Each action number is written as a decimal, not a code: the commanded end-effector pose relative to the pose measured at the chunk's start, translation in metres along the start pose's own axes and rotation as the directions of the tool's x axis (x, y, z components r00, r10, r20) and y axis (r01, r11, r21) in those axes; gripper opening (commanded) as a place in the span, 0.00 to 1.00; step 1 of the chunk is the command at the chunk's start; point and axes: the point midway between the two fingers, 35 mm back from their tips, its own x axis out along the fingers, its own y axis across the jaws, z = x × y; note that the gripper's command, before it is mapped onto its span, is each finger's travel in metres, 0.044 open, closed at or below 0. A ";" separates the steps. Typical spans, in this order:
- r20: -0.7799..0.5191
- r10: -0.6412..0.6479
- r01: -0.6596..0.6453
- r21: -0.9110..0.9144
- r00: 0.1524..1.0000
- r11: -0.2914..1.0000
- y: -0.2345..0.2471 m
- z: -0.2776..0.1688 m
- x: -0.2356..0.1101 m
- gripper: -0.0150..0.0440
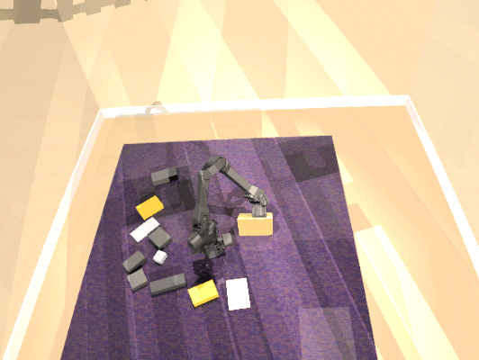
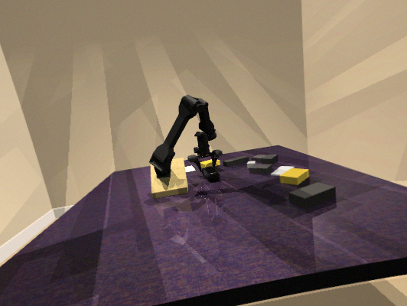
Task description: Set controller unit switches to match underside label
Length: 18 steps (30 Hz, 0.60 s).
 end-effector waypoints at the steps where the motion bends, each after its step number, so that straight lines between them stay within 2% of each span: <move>1: 0.000 -0.001 0.001 0.000 1.000 1.000 0.000 0.000 0.000 0.96; 2: 0.000 -0.001 0.001 0.000 1.000 1.000 0.000 0.000 0.000 1.00; 11: 0.000 -0.001 0.001 0.000 1.000 1.000 0.000 -0.002 -0.001 1.00; 18: -0.003 0.001 -0.001 -0.001 1.000 1.000 -0.001 -0.060 -0.040 1.00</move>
